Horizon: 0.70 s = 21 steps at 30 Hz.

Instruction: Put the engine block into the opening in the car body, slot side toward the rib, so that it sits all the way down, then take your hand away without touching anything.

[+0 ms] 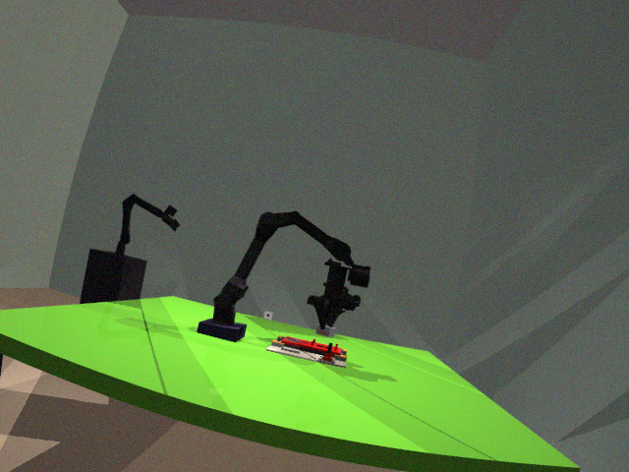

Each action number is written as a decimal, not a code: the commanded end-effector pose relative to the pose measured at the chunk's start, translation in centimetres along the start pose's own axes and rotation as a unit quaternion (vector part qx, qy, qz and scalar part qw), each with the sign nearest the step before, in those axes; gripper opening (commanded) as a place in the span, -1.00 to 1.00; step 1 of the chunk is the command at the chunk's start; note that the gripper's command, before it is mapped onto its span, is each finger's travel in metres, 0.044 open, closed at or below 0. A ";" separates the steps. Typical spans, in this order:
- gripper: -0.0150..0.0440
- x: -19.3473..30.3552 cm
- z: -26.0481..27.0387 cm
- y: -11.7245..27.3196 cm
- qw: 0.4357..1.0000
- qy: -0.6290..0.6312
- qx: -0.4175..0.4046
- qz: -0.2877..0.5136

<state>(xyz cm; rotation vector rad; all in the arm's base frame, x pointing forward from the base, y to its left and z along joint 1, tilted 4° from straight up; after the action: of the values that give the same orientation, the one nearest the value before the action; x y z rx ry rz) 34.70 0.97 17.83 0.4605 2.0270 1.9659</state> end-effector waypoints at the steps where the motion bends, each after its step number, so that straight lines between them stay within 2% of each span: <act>1: -0.49 0.2 1.0 -0.2 1.000 0.028 -0.004 -0.002; 21: -0.49 2.5 6.6 -2.3 0.982 0.189 -0.006 0.000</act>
<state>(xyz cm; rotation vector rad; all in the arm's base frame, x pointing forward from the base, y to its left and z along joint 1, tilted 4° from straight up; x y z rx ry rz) 35.17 7.24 15.58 0.1278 2.2112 2.1734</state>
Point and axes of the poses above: the point midway between the two fingers, 35 mm back from their tips, its own y axis back along the fingers, its own z axis across the jaws, x = y × z, the point moved 10 cm from there along y, back along the fingers, and after that the axes turned 5 degrees about y, right-handed, at the moved point
